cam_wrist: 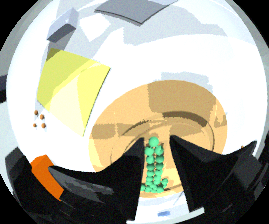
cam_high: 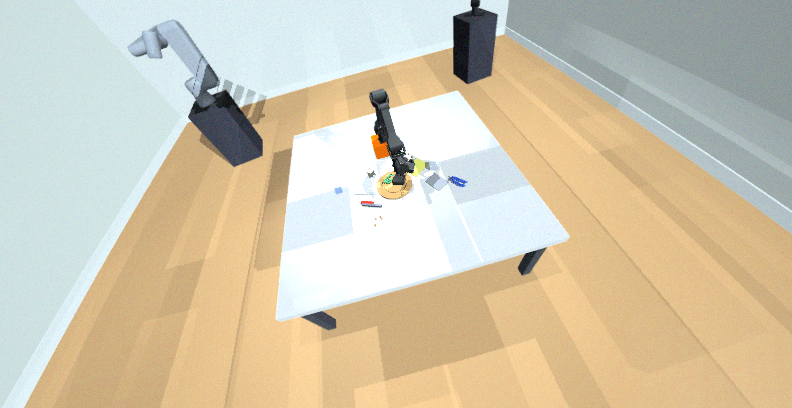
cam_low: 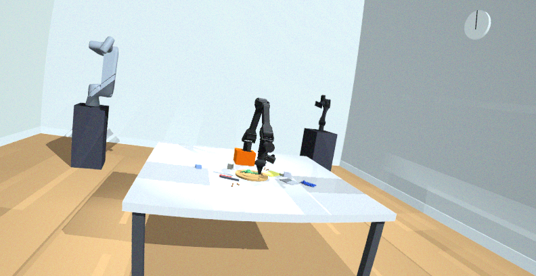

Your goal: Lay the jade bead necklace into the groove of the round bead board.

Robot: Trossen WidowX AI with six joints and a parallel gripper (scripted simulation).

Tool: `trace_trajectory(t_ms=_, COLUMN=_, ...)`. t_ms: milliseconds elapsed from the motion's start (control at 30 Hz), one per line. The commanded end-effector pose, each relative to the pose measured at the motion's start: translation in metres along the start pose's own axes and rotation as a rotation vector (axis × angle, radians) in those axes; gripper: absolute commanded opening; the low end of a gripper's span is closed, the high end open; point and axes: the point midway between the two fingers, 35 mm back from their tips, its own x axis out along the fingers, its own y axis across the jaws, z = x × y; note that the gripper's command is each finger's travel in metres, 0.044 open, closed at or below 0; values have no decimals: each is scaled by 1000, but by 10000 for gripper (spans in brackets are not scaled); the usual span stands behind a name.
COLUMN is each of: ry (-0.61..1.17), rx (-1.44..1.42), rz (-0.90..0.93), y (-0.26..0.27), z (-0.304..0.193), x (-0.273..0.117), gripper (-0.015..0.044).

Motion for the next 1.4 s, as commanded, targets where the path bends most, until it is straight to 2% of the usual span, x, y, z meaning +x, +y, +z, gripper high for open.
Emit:
trace_trajectory(t_ms=0, ry=2, rx=5, rz=12, y=3, z=-1, x=3, gripper=120)
trace_trajectory(t_ms=200, ry=2, rx=5, rz=12, y=3, z=-1, x=3, gripper=120)
trace_trajectory(t_ms=367, ry=2, rx=0, rz=4, y=1, z=-1, x=1, gripper=0)
trace_trajectory(t_ms=1367, ry=2, rx=4, rz=9, y=2, z=-1, x=-3, gripper=0)
